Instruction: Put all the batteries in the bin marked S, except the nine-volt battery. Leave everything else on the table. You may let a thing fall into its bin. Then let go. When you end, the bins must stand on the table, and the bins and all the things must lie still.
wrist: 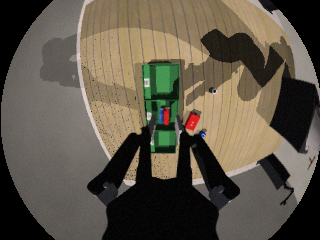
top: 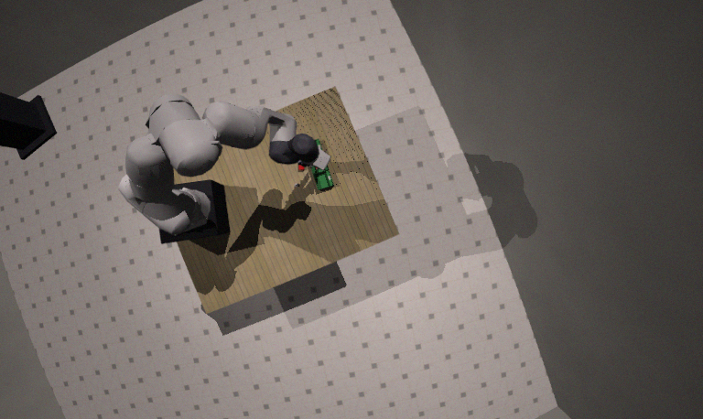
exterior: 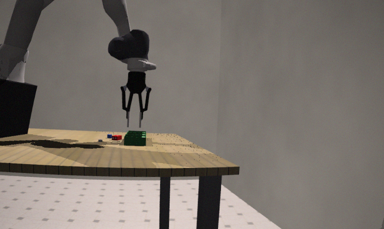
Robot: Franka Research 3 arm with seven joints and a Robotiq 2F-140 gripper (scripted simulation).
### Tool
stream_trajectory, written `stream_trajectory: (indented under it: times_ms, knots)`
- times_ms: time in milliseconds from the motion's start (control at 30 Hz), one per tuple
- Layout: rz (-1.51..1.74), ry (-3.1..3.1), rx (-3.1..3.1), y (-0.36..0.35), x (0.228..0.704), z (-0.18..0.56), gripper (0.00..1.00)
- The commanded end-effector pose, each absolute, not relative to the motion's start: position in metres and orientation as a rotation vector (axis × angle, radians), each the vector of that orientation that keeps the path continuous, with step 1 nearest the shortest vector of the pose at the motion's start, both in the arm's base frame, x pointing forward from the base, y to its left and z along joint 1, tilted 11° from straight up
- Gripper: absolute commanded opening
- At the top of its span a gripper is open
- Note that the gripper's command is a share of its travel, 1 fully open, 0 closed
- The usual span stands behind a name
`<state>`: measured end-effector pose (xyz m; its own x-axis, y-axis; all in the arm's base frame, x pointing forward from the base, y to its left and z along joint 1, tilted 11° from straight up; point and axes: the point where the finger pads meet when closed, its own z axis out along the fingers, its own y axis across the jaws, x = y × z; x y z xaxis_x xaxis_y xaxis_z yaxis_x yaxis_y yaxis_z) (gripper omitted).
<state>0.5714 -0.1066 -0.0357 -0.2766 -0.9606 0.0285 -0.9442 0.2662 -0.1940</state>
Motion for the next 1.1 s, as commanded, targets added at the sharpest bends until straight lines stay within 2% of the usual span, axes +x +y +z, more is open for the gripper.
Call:
stream_trajectory:
  times_ms: [0, 1067]
  knots:
    - [-0.264, 2.425, -1.819, -0.105, 0.572, -0.026, 1.00]
    - [-0.264, 2.425, -1.819, -0.096, 0.551, 0.087, 1.00]
